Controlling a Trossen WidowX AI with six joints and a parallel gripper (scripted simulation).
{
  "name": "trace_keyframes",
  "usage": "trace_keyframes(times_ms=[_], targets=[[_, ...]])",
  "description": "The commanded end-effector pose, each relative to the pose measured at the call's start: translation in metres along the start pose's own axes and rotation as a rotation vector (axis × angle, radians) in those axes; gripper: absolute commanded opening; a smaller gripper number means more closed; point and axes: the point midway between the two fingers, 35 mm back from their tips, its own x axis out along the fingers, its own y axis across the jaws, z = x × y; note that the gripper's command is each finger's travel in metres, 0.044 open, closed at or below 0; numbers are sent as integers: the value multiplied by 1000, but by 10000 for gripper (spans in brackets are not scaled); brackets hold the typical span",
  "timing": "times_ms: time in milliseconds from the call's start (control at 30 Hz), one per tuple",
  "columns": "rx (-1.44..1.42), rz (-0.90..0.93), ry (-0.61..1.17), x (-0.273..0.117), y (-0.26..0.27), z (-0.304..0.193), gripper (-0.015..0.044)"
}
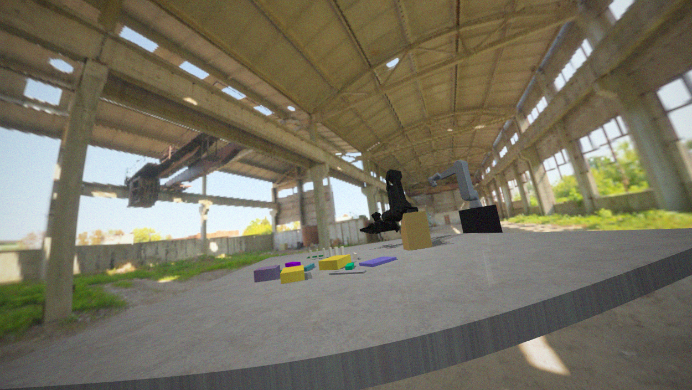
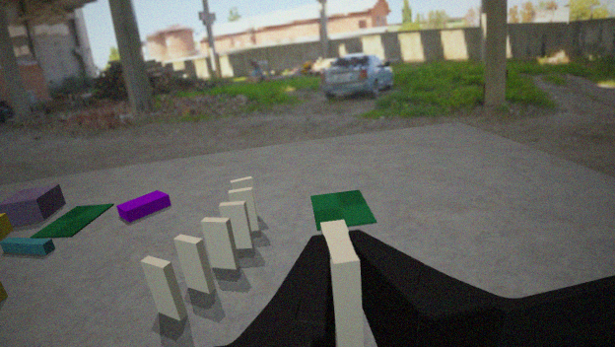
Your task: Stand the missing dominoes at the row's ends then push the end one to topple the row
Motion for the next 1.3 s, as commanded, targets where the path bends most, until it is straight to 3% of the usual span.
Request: trace_keyframes(times_ms=[0,1267], targets=[[-5,4,-4,1,-2,-8,21],[-5,7,-2,0,14,-67,21]])
